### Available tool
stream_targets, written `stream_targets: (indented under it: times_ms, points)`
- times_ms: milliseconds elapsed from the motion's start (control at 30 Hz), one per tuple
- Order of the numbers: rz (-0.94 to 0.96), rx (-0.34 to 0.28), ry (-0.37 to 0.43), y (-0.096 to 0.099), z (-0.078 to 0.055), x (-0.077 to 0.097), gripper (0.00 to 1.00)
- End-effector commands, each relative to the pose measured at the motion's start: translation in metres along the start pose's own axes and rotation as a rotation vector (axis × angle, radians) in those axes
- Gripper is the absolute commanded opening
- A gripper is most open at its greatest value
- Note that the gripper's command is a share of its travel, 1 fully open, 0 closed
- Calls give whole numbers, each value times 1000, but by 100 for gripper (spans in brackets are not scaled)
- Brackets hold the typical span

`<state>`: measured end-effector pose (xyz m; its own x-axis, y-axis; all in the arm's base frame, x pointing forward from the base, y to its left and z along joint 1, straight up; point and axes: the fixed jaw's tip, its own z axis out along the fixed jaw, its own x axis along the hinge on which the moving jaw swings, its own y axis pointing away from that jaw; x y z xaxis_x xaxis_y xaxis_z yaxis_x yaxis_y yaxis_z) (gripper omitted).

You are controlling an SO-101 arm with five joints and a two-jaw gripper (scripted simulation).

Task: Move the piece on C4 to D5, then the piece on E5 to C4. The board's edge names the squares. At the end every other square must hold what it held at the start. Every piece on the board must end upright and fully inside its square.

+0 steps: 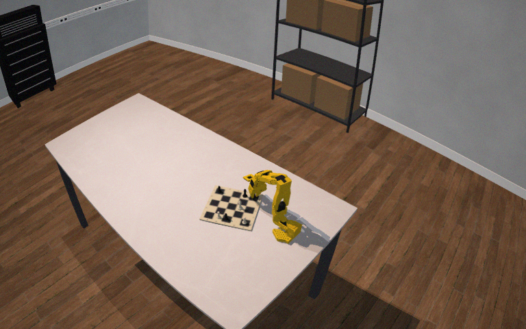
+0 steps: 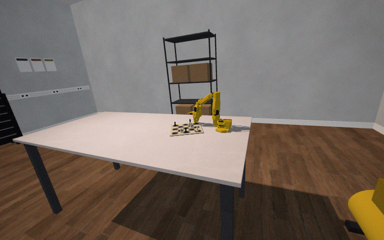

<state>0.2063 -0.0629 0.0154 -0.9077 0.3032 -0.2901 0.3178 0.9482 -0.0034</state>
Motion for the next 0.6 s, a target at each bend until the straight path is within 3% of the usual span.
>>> stream_targets:
  times_ms: [0,567]
  points:
    - [13,0,9,-1,0,1,9]
    - [12,0,8,-1,-4,-3,9]
